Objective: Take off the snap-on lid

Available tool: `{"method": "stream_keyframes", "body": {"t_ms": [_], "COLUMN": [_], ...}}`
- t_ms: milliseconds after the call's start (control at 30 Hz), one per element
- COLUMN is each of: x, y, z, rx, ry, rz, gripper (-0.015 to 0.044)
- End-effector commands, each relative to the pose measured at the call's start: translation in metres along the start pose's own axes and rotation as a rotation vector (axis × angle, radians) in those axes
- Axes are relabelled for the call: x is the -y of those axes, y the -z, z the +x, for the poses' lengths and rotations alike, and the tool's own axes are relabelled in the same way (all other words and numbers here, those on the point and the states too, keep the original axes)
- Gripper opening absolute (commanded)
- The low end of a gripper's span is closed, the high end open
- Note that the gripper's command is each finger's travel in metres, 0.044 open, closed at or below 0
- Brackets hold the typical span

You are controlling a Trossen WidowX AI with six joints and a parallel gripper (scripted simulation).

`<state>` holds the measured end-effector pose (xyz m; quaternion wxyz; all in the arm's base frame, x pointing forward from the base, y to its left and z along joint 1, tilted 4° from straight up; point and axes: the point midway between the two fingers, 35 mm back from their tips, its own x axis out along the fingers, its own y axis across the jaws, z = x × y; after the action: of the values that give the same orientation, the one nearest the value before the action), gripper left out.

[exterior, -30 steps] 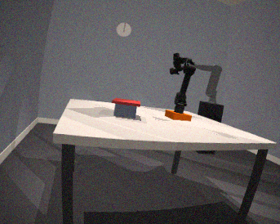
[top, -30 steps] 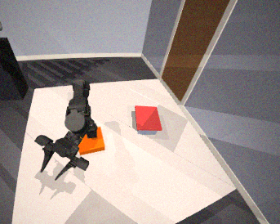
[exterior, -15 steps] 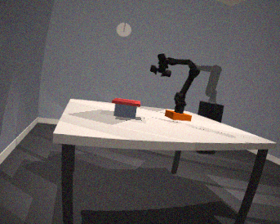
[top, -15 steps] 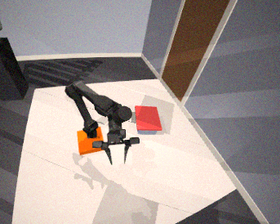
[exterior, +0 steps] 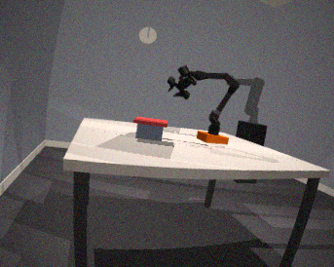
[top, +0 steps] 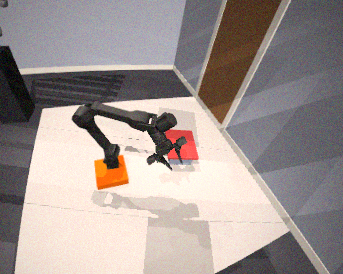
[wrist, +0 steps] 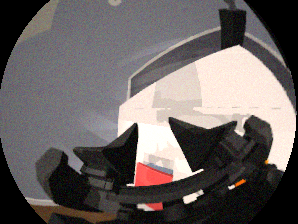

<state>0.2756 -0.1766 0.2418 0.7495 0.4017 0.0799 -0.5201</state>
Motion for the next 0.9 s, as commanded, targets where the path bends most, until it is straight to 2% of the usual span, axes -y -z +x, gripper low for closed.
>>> {"method": "stream_keyframes", "body": {"t_ms": [0,167,267,500,667,867], "x": [-0.016,-0.027,-0.027,-0.009,0.003,0.003], "y": [0.056,0.127,0.146,0.226,0.248,0.249], "z": [-0.018,-0.054,-0.066,-0.130,-0.152,-0.153], "rx": [-0.122,-0.293,-0.342,-0.580,-0.656,-0.658], "ry": [-0.075,-0.144,-0.156,-0.170,-0.159,-0.161], "rz": [0.082,0.181,0.206,0.309,0.336,0.336], "gripper": [0.0235,0.0235,0.0235,0.0235,0.0235,0.0235]}}
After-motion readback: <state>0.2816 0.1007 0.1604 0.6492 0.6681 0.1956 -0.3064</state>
